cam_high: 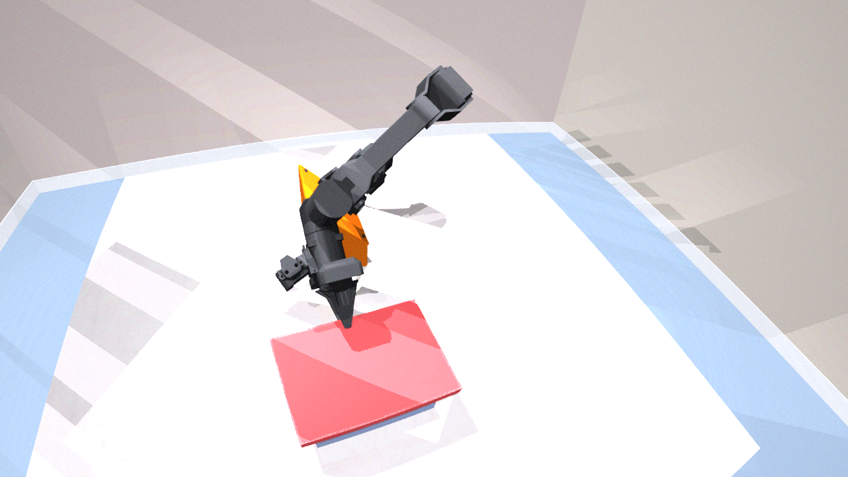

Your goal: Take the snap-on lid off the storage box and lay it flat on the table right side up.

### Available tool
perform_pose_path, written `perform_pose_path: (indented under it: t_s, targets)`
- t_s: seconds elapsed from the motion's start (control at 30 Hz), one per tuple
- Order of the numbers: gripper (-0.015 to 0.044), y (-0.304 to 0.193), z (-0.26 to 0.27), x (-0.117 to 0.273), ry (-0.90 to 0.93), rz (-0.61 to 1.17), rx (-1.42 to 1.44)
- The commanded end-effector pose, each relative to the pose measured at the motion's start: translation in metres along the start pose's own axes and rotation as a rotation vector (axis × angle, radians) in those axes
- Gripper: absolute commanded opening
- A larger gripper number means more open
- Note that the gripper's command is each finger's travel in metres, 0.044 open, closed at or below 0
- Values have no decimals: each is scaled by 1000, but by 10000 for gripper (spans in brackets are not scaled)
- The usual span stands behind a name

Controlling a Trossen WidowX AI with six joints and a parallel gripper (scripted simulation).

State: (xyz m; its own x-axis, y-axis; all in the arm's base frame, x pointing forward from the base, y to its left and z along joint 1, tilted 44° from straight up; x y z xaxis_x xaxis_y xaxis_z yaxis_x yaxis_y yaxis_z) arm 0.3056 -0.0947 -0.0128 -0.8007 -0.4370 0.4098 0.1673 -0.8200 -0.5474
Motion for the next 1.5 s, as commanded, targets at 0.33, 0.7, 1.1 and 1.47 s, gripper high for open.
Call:
perform_pose_path:
  t_s: [0.33, 0.7, 1.1, 1.47]
  targets:
    - [0, 0, 1, -2, 0, -2, -2]
    - [0, 0, 2, -2, 0, -2, -2]
    - [0, 1, 2, -3, 0, -2, -2]
    - [0, 1, 5, -1, -2, -4, -3]
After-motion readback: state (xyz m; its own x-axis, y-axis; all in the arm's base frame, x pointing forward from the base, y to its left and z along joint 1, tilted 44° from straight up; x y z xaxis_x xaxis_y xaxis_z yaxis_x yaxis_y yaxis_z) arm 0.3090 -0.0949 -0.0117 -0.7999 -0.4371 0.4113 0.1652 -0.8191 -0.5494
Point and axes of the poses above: the point midway between the two fingers, 35 mm back from their tips, its own x axis back along the fingers, its own z axis across the jaws, y = z × x, the point moved 2 cm from there along x, back along the fingers, and after that the axes turned 12 degrees about x, right-handed, at the moved point
